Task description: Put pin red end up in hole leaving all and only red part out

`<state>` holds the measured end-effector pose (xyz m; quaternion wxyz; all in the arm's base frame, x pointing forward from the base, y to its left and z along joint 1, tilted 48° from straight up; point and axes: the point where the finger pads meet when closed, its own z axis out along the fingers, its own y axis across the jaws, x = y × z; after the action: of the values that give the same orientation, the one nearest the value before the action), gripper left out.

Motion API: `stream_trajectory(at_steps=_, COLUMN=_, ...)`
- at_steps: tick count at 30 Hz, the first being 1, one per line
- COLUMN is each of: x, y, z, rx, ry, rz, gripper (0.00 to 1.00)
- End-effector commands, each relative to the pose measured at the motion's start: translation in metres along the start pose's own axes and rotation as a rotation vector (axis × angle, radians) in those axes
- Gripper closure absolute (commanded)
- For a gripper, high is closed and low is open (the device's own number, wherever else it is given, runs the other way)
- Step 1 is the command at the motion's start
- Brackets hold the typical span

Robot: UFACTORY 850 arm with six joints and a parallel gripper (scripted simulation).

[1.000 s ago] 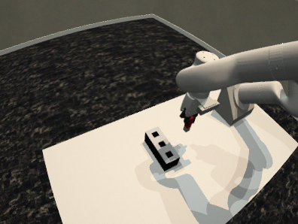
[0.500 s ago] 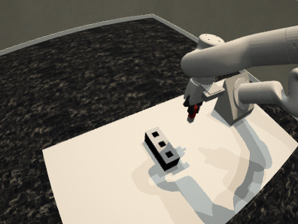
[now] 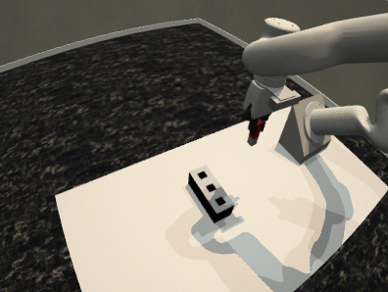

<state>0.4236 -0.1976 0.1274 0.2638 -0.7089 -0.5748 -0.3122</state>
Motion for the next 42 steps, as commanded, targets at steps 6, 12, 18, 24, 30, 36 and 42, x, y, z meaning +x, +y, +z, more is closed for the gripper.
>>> stream_trajectory(at_steps=6, x=-0.046, y=0.1, z=-0.002, rx=-0.001, ry=-0.001, rz=-0.001, gripper=1.0)
stream_trajectory(at_steps=12, x=-0.046, y=0.1, z=-0.002, rx=-0.001, ry=-0.001, rz=-0.001, gripper=1.0)
stream_trajectory(at_steps=18, x=-0.061, y=0.129, z=-0.001, rx=-0.002, ry=-0.001, rz=-0.001, gripper=1.0)
stream_trajectory(at_steps=24, x=-0.061, y=0.129, z=-0.001, rx=-0.002, ry=-0.001, rz=-0.001, gripper=1.0)
stream_trajectory(at_steps=30, x=-0.061, y=0.129, z=-0.001, rx=-0.002, ry=-0.001, rz=-0.001, gripper=1.0)
stream_trajectory(at_steps=36, x=-0.061, y=0.13, z=0.075, rx=-0.002, ry=-0.001, rz=-0.001, gripper=1.0)
stream_trajectory(at_steps=42, x=-0.061, y=0.13, z=0.128, rx=-0.002, ry=-0.001, rz=-0.001, gripper=1.0)
